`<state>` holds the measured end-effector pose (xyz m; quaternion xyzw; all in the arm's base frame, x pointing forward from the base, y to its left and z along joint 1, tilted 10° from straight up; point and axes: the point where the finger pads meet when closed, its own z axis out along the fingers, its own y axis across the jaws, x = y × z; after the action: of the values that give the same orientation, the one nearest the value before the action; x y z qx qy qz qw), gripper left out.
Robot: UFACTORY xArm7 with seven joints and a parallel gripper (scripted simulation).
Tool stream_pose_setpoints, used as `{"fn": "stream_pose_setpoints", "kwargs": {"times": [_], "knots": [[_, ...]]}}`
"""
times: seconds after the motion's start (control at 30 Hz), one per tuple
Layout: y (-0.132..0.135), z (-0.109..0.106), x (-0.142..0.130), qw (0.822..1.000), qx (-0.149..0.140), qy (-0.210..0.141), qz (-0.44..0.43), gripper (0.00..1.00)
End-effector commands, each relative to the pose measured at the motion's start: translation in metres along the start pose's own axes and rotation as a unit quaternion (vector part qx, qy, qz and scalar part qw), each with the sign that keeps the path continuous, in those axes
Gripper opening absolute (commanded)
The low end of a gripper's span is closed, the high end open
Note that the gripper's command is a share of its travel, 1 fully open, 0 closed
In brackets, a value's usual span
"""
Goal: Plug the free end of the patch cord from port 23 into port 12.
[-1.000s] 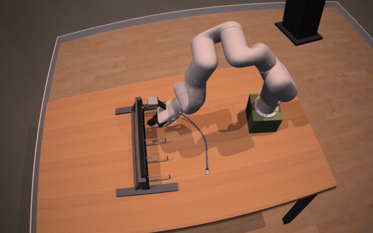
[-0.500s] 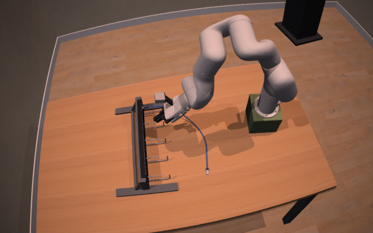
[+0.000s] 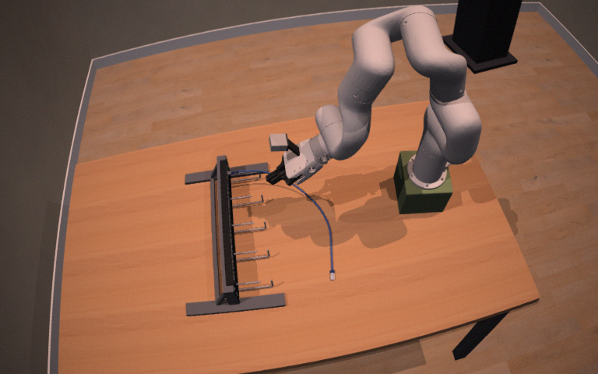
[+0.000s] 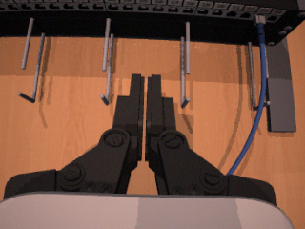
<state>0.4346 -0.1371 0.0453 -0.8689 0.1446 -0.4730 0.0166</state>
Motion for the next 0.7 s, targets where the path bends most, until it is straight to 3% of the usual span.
{"fn": "stream_pose_setpoints", "kwargs": {"times": [0.0,0.37,0.67], "knots": [[0.0,-0.02,0.004,1.0,0.0,0.002,0.0,0.0],[0.003,-0.021,0.004,1.0,0.0,0.002,0.0,0.0],[0.031,-0.021,0.004,1.0,0.0,0.002,0.0,0.0]]}}
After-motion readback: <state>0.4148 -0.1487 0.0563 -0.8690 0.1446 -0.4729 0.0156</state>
